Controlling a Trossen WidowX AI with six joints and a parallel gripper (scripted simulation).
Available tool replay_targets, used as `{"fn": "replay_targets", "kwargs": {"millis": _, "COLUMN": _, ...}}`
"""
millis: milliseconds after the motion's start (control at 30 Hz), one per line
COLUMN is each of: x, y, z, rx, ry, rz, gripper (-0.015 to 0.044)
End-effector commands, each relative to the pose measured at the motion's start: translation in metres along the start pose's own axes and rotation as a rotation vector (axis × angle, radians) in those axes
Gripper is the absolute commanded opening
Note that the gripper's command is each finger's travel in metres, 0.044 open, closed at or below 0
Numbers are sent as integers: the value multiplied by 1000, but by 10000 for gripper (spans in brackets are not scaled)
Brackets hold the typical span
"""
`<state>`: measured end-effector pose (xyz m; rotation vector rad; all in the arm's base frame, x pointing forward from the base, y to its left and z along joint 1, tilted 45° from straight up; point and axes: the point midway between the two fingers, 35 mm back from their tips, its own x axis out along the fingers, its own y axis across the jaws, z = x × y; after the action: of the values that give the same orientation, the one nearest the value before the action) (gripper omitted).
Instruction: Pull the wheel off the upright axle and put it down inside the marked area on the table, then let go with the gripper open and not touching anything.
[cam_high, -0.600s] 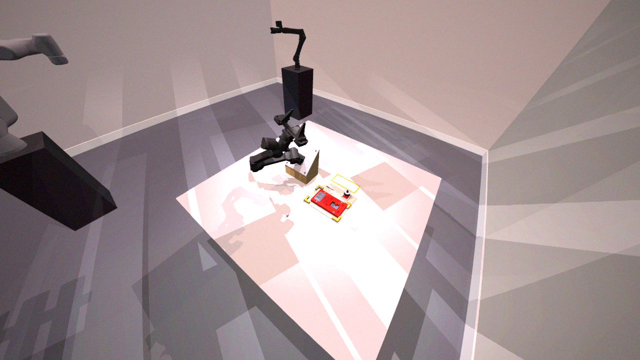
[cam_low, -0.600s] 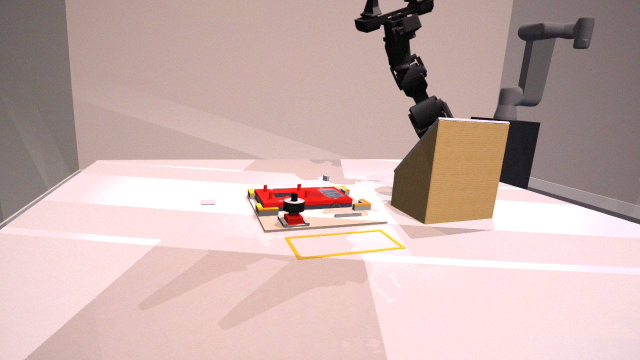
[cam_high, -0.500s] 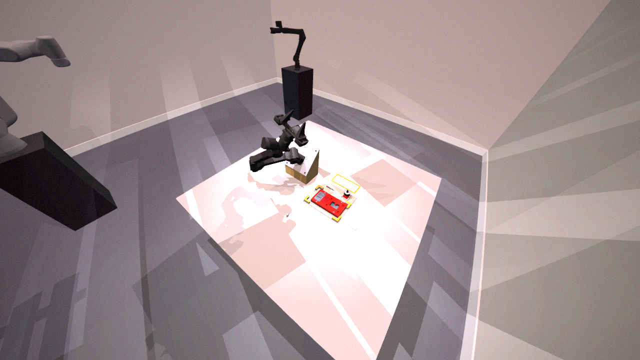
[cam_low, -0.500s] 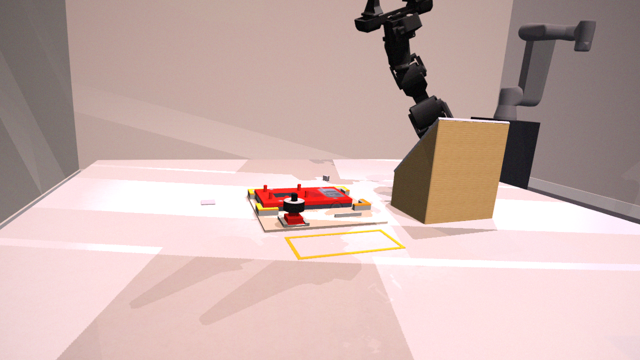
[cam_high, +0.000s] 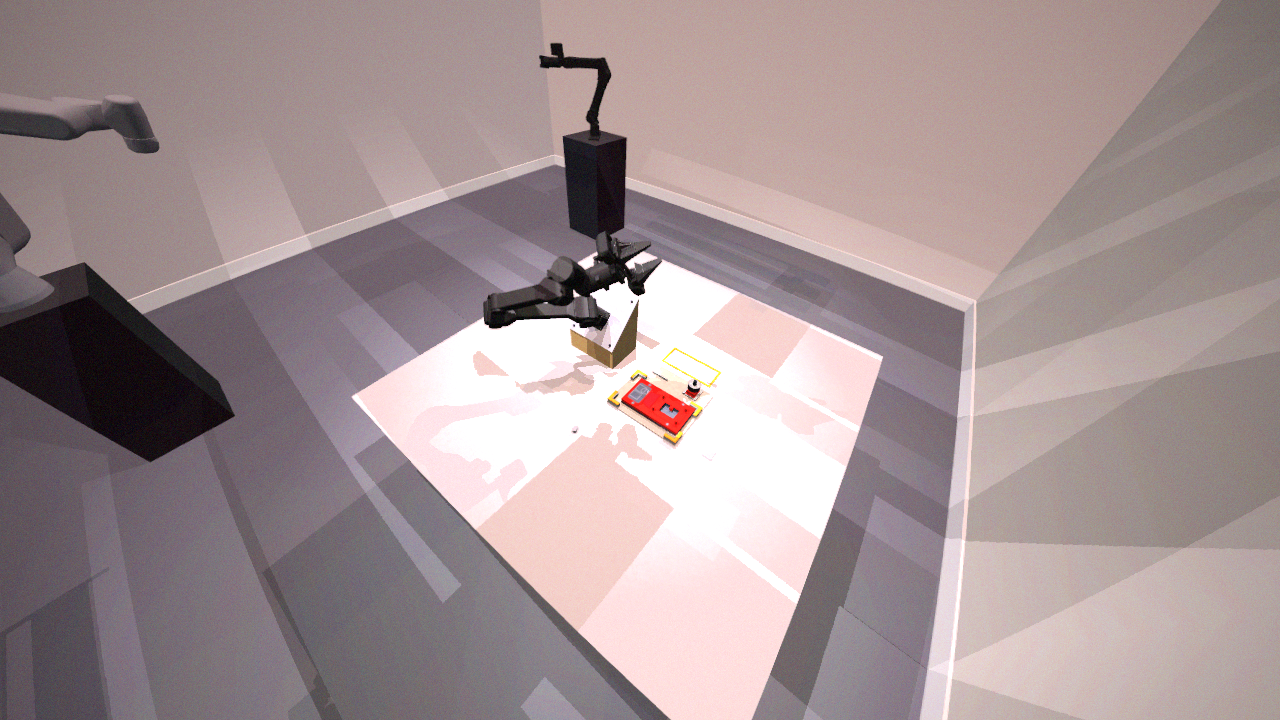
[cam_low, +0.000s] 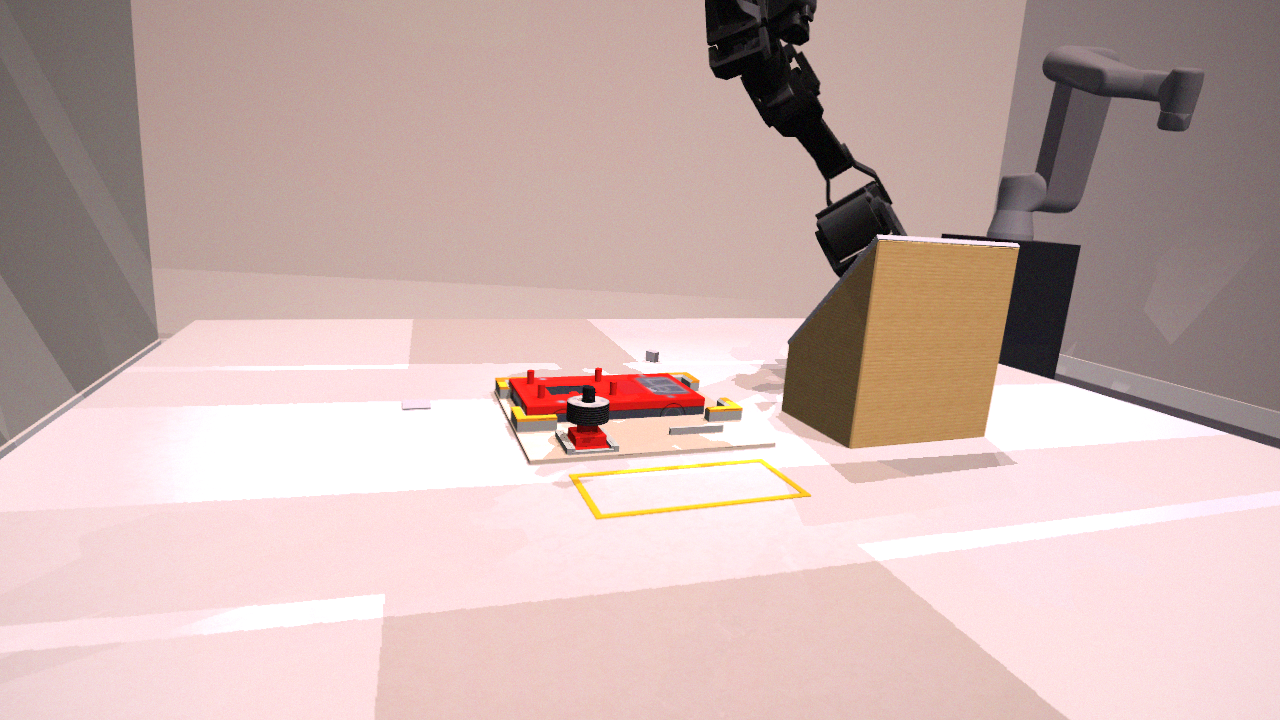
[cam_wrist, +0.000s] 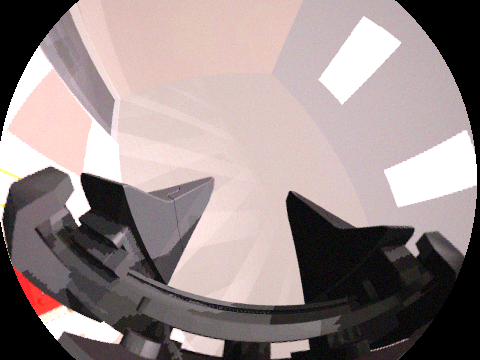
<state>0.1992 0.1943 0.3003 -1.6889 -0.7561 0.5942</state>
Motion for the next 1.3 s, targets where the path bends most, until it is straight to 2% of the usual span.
{"fn": "replay_targets", "kwargs": {"millis": 0, "x": 20, "y": 26, "z": -14, "rx": 232, "ry": 64, "rz": 148, "gripper": 300}}
{"fn": "replay_targets", "kwargs": {"millis": 200, "x": 42, "y": 64, "z": -36, "rx": 659, "ry": 240, "rz": 335, "gripper": 300}}
{"fn": "replay_targets", "kwargs": {"millis": 400, "x": 58, "y": 112, "z": -60, "rx": 1076, "ry": 529, "rz": 470, "gripper": 300}}
{"fn": "replay_targets", "kwargs": {"millis": 600, "x": 65, "y": 166, "z": -84, "rx": 1385, "ry": 910, "rz": 509, "gripper": 300}}
{"fn": "replay_targets", "kwargs": {"millis": 733, "x": 65, "y": 187, "z": -93, "rx": 1511, "ry": 1086, "rz": 486, "gripper": 300}}
{"fn": "replay_targets", "kwargs": {"millis": 1000, "x": 58, "y": 239, "z": -112, "rx": 1819, "ry": 1627, "rz": 251, "gripper": 300}}
{"fn": "replay_targets", "kwargs": {"millis": 1267, "x": 42, "y": 287, "z": -129, "rx": 1921, "ry": 2128, "rz": -238, "gripper": 300}}
